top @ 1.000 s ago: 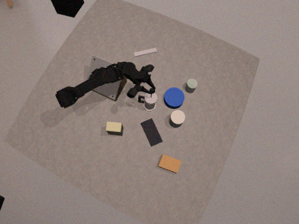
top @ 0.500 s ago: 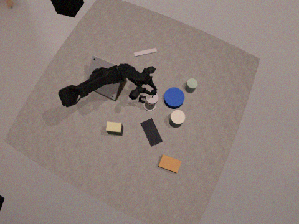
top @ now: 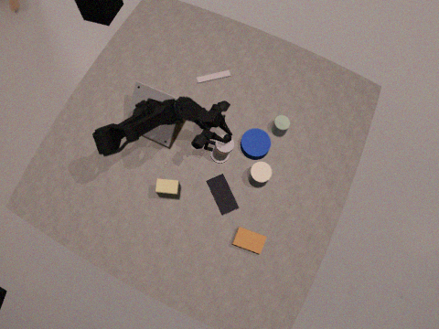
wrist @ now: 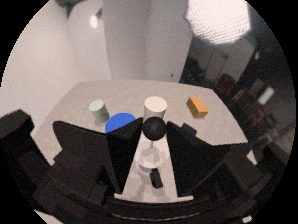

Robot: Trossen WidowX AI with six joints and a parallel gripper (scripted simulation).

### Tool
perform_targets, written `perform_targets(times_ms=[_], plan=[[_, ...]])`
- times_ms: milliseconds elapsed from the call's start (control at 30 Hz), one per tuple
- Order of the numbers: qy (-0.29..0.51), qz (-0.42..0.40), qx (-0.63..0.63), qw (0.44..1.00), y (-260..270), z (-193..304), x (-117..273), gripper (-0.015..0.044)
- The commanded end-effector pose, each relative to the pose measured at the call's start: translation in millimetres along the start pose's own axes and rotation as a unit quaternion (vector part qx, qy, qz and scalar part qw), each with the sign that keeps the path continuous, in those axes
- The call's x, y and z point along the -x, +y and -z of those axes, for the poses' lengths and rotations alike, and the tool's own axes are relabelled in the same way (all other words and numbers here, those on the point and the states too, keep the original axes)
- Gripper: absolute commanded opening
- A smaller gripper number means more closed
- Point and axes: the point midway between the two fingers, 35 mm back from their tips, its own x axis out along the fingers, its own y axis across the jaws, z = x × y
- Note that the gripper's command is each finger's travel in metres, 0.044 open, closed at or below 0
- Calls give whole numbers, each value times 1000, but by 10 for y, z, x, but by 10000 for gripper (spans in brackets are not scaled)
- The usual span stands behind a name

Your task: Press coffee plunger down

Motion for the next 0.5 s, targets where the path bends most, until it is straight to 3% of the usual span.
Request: perform_targets(times_ms=[0,467], plan=[[20,-2,22,1000,5,233,-53,118],[16,1,24,1000,-17,273,-207,118]])
